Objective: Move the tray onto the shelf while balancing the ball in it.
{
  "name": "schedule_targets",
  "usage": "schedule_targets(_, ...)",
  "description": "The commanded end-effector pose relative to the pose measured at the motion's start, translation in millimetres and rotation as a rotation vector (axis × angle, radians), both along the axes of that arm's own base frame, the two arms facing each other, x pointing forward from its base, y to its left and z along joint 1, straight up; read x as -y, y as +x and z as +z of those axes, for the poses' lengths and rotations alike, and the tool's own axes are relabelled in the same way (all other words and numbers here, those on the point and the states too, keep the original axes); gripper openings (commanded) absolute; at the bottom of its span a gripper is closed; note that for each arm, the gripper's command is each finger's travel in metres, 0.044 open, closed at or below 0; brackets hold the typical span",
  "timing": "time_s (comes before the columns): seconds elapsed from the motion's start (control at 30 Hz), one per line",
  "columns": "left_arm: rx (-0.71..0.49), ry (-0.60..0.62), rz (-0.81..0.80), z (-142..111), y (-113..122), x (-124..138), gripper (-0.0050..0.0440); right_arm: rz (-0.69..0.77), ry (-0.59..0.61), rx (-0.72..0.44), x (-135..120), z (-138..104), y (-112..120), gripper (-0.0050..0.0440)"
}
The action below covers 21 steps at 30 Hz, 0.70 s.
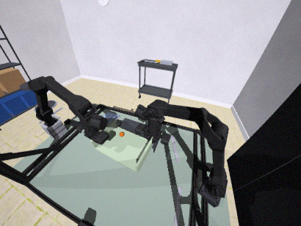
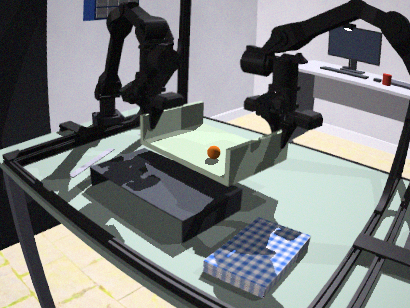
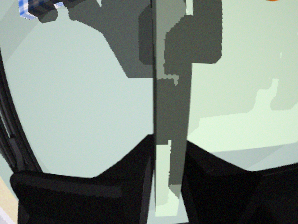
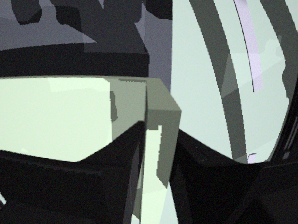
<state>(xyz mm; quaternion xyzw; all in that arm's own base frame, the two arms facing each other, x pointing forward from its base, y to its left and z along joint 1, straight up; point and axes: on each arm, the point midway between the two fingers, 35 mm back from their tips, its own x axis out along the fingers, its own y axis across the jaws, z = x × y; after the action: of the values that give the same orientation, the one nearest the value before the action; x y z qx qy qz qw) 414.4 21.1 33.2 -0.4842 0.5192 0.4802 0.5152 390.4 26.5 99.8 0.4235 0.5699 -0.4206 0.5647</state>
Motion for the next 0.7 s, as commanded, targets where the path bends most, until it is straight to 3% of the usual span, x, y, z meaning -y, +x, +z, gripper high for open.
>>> schedule_targets(0.0,0.002,0.018,0.003,0.4,0.5,-3.2,0.0020,0.003,-0.018,0.006,3.5,3.4,1.2,0.0020)
schedule_targets(0.47,-0.001,-0.012,0.003,2.7,0.9,-8.3,0.0020,0.003,0.011,-0.003,8.4,1.1,2.6,0.0020)
schedule_targets(0.67,0.003,0.038,0.003,-1.0,1.1,-10.1,0.0020,0.003,-0.036,0.012,10.1,4.7,3.1,0.0020)
